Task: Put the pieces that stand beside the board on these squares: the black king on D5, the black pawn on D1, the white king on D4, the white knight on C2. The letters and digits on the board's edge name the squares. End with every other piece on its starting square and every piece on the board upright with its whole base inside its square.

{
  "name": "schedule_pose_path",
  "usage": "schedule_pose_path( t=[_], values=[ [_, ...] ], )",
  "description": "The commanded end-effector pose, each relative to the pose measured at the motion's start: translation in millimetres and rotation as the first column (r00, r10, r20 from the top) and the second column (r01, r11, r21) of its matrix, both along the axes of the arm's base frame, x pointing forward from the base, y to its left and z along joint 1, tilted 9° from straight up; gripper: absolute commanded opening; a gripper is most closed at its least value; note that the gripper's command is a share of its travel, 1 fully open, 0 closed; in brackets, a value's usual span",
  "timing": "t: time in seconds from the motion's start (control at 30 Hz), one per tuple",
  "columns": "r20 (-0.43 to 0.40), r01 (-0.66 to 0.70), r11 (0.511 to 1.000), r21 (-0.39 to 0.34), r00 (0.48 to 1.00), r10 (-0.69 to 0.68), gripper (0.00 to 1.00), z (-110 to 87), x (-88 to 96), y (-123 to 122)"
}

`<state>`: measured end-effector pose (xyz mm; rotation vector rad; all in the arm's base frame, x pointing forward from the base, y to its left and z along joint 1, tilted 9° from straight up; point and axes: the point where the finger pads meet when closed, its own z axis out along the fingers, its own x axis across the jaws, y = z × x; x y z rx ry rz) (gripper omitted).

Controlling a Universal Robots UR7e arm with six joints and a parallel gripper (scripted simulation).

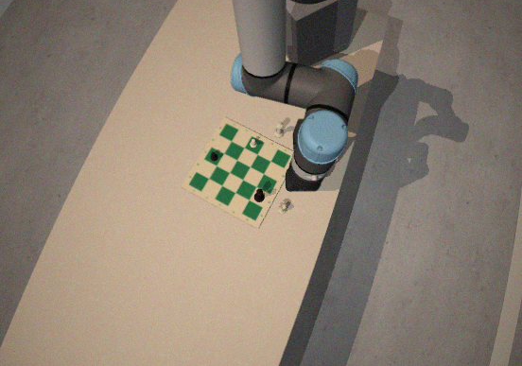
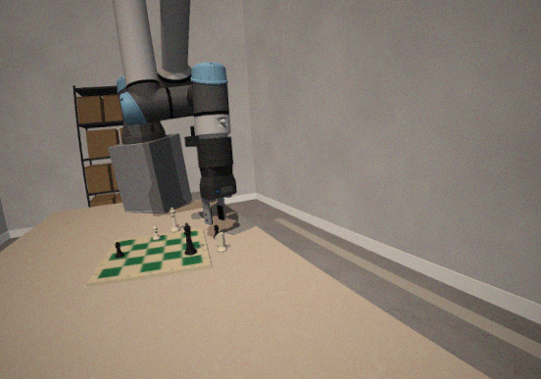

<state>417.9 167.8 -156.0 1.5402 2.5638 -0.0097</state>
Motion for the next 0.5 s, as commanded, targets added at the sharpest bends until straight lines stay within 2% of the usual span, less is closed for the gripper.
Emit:
schedule_pose_path(
  t=[0.0,0.47],
  values=[
    [-0.001,0.001,1.0,0.001,1.0,-0.001,0.68,-0.4,-0.4,-0.5],
    [-0.002,0.001,1.0,0.0,1.0,-0.001,0.68,-0.6,-1.8,-0.7]
  ],
)
